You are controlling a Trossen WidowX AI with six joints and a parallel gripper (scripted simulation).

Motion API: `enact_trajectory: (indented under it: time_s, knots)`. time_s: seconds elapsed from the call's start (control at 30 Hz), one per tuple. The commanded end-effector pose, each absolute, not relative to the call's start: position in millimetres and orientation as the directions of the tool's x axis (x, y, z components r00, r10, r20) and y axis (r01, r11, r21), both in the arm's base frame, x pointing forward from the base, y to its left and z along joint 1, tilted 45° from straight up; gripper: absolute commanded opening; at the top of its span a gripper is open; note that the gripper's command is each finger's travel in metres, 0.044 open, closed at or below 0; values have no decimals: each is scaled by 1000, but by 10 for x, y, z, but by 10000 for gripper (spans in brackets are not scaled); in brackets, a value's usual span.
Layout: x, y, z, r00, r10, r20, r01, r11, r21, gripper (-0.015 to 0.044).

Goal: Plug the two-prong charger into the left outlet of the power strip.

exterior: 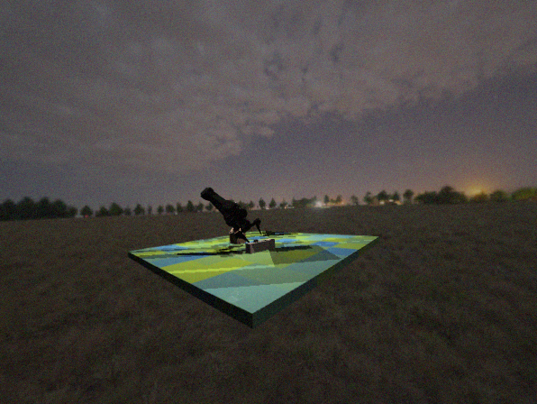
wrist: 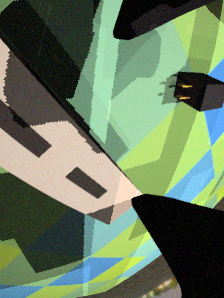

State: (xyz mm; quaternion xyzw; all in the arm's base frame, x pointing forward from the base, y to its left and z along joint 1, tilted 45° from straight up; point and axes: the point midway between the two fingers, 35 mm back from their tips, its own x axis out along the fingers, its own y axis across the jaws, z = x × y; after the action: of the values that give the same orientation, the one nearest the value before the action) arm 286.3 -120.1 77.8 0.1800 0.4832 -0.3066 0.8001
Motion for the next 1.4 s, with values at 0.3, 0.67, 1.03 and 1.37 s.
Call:
enact_trajectory:
  time_s: [0.3,0.67,1.03,1.37]
  knots:
    - [2677,-856,427,162,-358,-919,715,685,-141,440]
    - [2491,-638,238,42,-432,-901,719,640,-273,440]
    - [2304,-472,119,-38,-535,-844,706,583,-401,440]
    - [2160,-357,60,-65,-636,-769,695,524,-492,440]
